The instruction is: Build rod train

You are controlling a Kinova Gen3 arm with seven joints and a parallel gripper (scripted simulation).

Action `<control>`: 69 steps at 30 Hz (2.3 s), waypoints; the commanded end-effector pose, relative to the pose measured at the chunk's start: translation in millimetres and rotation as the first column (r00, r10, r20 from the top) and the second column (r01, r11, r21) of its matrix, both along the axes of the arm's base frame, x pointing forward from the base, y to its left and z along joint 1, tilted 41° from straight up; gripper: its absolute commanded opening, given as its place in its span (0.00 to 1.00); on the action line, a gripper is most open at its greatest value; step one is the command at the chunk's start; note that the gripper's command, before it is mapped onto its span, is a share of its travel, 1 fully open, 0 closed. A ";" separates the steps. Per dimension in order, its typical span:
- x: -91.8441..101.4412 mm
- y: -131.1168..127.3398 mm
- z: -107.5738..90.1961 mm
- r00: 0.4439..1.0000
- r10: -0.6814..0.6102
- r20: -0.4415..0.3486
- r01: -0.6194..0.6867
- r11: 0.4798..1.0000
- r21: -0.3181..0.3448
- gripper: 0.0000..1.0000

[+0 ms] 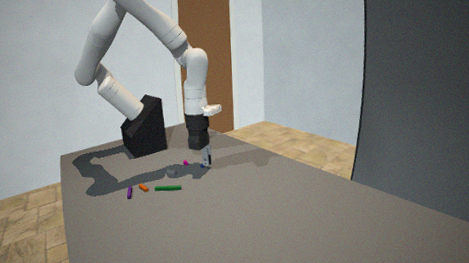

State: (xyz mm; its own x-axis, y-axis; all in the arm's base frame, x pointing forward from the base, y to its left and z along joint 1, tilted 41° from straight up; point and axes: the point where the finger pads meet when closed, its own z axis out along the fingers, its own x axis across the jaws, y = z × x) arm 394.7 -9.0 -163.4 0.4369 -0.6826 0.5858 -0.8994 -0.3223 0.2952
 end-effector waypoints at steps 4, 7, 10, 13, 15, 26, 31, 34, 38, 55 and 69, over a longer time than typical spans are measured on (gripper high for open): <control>2.2 -0.4 -0.2 1.000 -0.008 0.008 0.008 1.000 0.002 0.24; 2.4 -0.5 -0.1 1.000 -0.009 0.010 0.009 1.000 0.002 0.24; 2.6 -0.8 0.1 1.000 -0.010 0.011 0.010 1.000 0.002 0.24; 2.8 -0.9 0.3 1.000 -0.011 0.012 0.011 1.000 0.002 0.24; 2.8 -1.0 0.3 1.000 -0.012 0.012 0.012 1.000 0.002 0.24; 2.9 -1.0 0.3 1.000 -0.012 0.012 0.012 1.000 0.002 0.24; 2.9 -1.0 0.3 1.000 -0.012 0.012 0.012 1.000 0.002 0.24; 2.9 -1.0 0.3 1.000 -0.012 0.012 0.012 1.000 0.002 0.24; 2.9 -1.0 0.3 1.000 -0.012 0.012 0.012 1.000 0.002 0.24; 2.9 -7.5 -7.2 1.000 -0.012 0.012 0.012 1.000 0.002 0.24; 2.8 -8.7 -8.5 1.000 -0.012 0.012 0.012 1.000 0.002 0.24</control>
State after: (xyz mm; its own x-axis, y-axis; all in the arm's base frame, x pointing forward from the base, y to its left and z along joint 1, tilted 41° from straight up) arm 394.6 -19.3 -170.9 0.4283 -0.6850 0.5894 -0.9035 -0.3124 0.2934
